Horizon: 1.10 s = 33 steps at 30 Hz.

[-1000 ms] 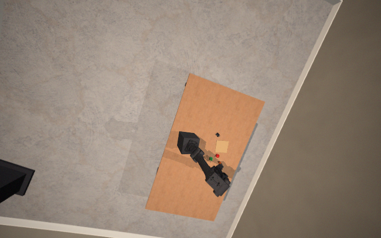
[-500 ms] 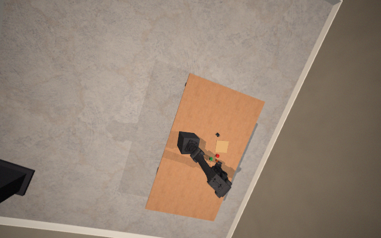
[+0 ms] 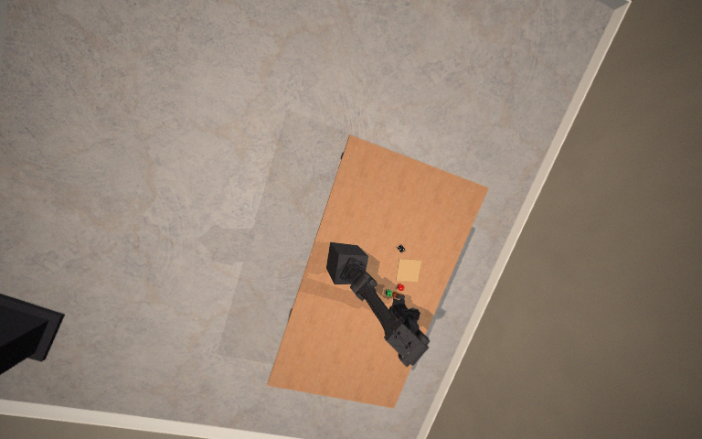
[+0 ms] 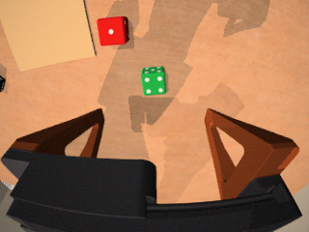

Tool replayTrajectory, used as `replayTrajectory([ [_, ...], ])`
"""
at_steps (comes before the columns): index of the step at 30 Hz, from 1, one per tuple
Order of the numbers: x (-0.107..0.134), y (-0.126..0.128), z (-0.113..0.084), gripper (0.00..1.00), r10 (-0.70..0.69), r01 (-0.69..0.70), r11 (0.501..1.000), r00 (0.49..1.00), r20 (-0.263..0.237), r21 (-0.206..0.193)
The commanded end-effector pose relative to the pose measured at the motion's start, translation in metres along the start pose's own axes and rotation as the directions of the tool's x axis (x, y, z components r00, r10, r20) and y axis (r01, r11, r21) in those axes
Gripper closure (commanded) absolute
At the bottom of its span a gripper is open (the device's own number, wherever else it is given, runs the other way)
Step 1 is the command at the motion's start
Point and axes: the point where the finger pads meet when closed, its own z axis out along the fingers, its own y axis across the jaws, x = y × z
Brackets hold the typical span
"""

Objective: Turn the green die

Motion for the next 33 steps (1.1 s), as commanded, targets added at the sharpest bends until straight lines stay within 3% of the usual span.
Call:
replayTrajectory([
  [1, -0.0006, 0.0020, 0.0028, 0.00, -0.111, 0.111, 0.994, 0.994, 0.003, -0.003],
  [3, -0.0007, 0.0022, 0.0015, 0.00, -0.114, 0.114, 0.993, 0.993, 0.004, -0.003],
  [4, -0.0014, 0.0018, 0.0013, 0.56, -0.114, 0.114, 0.993, 0.993, 0.005, -0.002],
  [33, -0.0015, 0.0017, 0.0013, 0.56, -0.113, 0.113, 0.994, 0.994, 0.005, -0.002],
])
